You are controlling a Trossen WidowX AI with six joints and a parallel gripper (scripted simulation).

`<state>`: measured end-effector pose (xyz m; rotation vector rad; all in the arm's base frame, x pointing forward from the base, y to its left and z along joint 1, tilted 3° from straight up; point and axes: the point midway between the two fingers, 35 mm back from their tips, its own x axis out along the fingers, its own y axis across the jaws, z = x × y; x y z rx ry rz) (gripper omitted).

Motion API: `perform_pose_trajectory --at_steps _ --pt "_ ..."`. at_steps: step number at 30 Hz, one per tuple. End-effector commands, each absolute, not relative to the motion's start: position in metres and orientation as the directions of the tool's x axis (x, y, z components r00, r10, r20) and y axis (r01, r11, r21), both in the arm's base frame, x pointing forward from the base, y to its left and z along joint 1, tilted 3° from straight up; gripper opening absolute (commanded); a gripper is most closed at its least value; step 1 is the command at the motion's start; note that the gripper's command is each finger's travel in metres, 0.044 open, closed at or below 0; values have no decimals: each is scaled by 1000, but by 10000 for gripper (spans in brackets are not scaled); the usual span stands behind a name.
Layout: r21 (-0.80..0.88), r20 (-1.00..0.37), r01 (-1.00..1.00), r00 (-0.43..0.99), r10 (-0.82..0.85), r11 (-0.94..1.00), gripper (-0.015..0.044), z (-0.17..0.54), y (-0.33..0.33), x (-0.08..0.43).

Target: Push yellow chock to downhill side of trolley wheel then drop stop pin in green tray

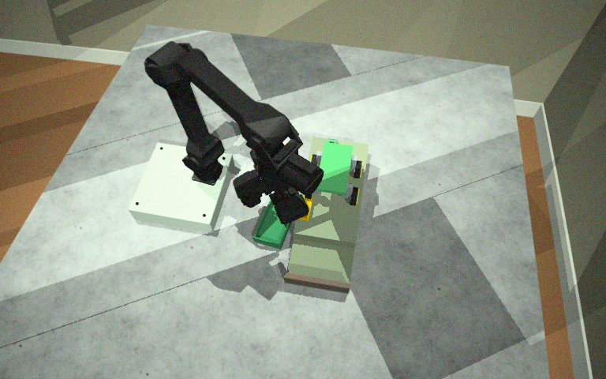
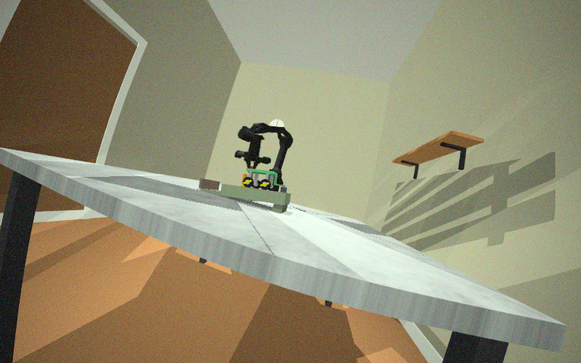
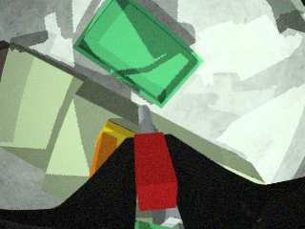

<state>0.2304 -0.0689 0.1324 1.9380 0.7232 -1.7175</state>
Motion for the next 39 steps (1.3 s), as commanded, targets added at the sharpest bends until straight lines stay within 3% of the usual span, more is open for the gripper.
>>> perform_pose_trajectory --at_steps 1,22,39 --pt "-9 -994 565 83 68 -825 0 132 -69 231" --pt "40 -998 -20 56 -41 -999 0 133 -65 232" --pt "42 -998 -39 52 -44 -998 0 112 -68 209"
